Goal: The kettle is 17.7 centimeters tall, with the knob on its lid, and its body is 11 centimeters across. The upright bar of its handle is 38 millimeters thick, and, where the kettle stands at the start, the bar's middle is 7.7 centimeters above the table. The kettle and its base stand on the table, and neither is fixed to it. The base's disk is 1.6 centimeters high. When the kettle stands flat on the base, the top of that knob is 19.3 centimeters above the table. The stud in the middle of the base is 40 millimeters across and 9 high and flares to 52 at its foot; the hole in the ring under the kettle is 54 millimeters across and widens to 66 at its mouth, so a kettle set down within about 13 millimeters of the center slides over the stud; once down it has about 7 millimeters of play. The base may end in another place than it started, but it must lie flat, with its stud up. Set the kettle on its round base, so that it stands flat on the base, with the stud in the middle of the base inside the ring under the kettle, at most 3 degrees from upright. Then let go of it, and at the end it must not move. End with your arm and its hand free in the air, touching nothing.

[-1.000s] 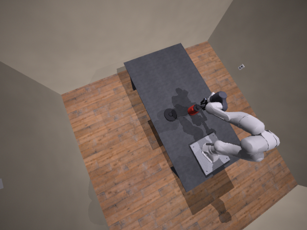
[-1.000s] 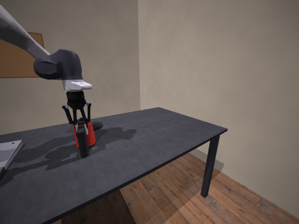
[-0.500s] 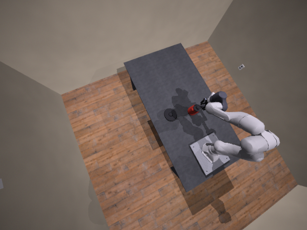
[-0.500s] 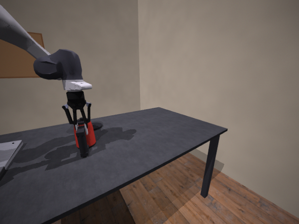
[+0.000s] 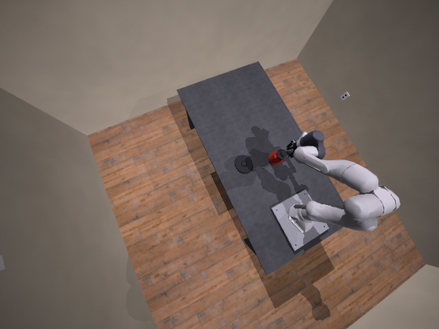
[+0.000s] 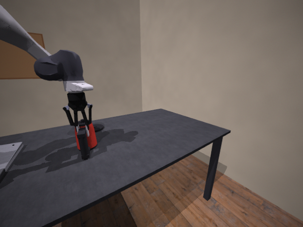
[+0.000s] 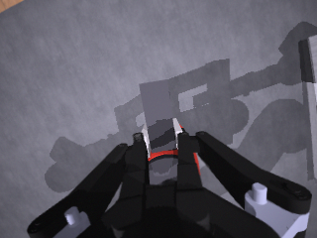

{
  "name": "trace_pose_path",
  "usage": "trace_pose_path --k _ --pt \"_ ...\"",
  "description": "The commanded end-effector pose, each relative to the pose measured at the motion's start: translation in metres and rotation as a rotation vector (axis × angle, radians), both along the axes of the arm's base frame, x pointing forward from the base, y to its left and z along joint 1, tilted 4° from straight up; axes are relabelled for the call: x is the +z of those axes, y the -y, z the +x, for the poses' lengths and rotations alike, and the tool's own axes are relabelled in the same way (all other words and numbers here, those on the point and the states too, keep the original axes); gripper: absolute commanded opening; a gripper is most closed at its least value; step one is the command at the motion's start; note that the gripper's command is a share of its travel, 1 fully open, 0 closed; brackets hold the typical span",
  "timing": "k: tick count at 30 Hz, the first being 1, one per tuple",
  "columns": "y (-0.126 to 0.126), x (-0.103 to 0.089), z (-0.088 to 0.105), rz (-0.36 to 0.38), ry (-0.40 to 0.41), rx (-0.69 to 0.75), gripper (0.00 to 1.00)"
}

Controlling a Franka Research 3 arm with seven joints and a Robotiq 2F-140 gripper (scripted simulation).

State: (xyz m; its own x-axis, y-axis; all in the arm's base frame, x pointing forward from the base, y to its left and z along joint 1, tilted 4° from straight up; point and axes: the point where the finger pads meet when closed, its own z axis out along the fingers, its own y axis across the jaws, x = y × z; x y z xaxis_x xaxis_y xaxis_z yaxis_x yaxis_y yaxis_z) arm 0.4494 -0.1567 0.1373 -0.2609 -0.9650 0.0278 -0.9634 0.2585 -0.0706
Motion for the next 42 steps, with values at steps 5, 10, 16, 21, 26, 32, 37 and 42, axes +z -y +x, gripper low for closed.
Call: trace_pose_path --k 5,10,16,21,26,32,37,42 --pt "0.0 -0.001 -0.001 -0.001 -0.001 -0.004 0.0" --pt "0.0 -0.001 -0.001 -0.001 -0.001 -0.004 0.0" --pt "0.0 -0.001 -0.001 -0.001 -0.001 -0.004 0.0" --pt "0.0 0.001 -0.001 -0.001 -0.001 -0.004 0.0" --pt "0.0 0.005 -0.001 -0.001 -0.002 -0.004 0.0" --pt "0.0 0.013 -0.002 -0.001 -0.001 -0.004 0.0" --pt "-0.001 0.018 -0.002 -0.001 -0.001 -0.004 0.0" --pt "-0.001 0.028 -0.002 -0.001 -0.001 -0.004 0.0"
